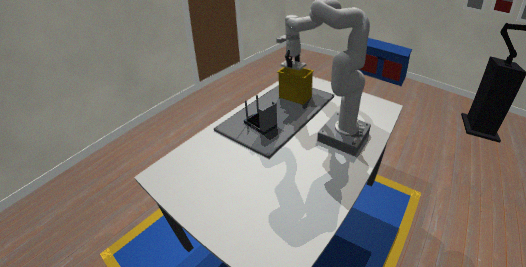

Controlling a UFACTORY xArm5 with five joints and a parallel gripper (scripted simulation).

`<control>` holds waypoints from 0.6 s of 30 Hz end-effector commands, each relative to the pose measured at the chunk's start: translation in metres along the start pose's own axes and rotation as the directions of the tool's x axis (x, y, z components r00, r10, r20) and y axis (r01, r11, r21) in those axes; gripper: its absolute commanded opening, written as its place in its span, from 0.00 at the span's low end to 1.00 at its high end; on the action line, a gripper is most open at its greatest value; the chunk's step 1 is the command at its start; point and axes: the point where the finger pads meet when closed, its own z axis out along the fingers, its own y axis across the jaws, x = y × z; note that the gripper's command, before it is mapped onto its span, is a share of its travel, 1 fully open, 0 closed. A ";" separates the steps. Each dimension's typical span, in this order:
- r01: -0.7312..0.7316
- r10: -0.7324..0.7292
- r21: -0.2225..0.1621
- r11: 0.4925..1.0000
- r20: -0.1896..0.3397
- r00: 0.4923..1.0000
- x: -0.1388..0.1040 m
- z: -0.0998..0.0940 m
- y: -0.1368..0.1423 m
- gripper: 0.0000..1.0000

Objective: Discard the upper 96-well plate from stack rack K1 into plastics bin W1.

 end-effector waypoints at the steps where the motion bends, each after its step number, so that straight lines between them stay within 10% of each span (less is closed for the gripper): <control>1: 0.000 0.000 -0.001 1.000 -0.003 1.000 0.001 0.000 0.018 0.00; 18: 0.000 0.000 -0.001 1.000 -0.002 1.000 0.001 0.000 0.029 0.00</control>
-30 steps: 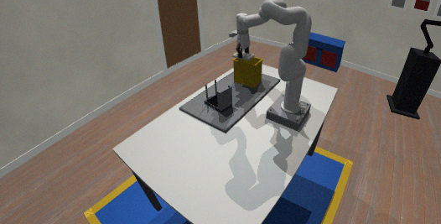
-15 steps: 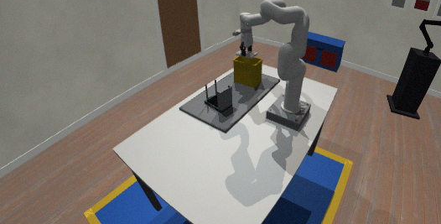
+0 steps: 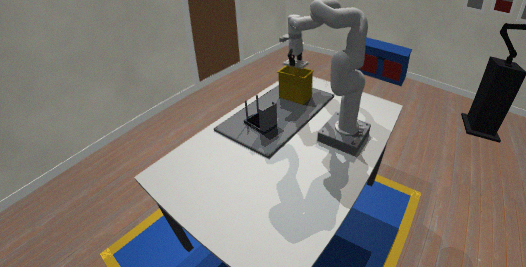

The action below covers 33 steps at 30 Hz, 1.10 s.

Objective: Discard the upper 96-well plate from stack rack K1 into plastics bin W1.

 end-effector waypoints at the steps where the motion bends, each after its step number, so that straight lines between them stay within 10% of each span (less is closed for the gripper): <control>1: 0.000 0.000 -0.002 1.000 -0.004 1.000 0.001 -0.002 0.000 0.00; 33: 0.000 0.000 -0.002 1.000 -0.004 1.000 0.001 0.010 -0.001 0.00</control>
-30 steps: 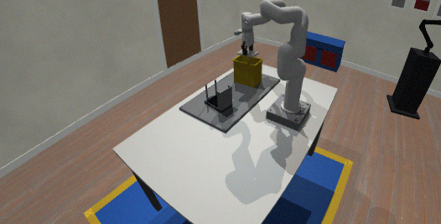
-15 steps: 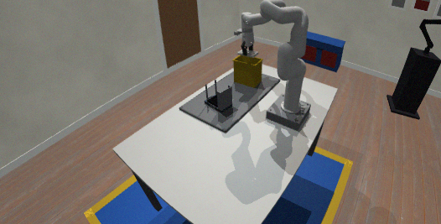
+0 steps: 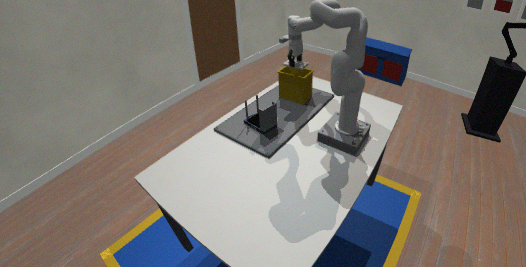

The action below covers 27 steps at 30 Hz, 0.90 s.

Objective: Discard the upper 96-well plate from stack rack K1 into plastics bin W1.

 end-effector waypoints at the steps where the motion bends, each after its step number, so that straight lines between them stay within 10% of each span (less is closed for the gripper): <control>1: 0.000 0.000 -0.002 1.000 -0.004 1.000 0.001 0.007 0.000 0.00; 27: 0.000 0.000 -0.002 1.000 -0.004 1.000 0.001 0.012 0.000 0.00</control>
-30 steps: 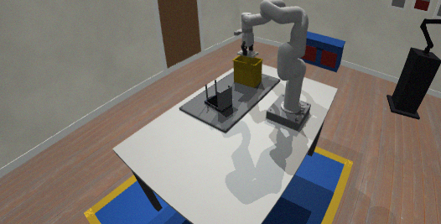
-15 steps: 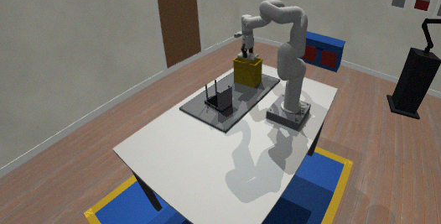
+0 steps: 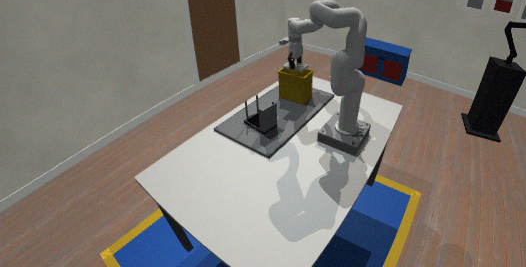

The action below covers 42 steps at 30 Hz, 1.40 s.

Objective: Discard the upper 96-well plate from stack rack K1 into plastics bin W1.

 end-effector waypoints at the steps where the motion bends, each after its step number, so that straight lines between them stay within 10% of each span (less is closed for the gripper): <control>1: 0.000 0.000 -0.002 1.000 -0.004 1.000 0.001 -0.001 0.000 0.00; 42: 0.000 0.000 -0.002 1.000 -0.004 1.000 0.001 0.005 0.000 0.00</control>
